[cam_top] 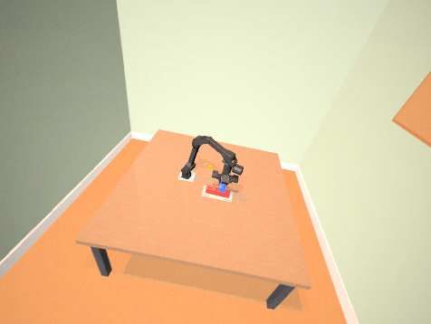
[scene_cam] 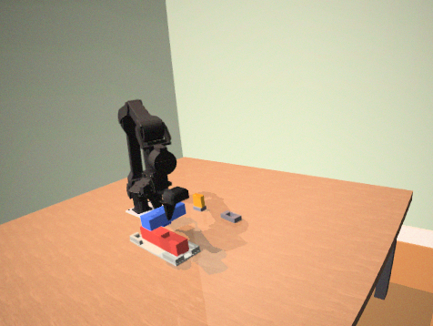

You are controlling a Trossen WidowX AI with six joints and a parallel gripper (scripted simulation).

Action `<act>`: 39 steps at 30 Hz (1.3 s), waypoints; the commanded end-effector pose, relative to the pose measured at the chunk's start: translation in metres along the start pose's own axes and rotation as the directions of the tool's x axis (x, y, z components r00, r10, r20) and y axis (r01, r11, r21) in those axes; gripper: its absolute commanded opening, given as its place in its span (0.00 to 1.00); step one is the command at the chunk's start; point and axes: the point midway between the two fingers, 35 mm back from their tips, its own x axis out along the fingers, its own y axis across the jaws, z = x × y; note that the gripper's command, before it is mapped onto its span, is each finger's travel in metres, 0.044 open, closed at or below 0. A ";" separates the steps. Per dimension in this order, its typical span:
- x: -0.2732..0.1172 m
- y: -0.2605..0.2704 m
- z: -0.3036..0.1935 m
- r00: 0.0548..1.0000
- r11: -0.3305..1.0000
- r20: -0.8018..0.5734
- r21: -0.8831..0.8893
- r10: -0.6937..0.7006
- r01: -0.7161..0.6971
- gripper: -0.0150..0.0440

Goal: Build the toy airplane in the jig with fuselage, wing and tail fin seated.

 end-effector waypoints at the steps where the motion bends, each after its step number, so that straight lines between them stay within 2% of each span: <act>1: -0.001 0.000 0.000 1.000 1.000 0.003 0.004 0.004 -0.004 0.58; 27: 0.037 0.000 0.001 1.000 1.000 0.003 0.004 0.004 -0.004 0.58; 39: 0.037 0.000 0.001 1.000 1.000 0.002 0.000 0.005 -0.005 0.57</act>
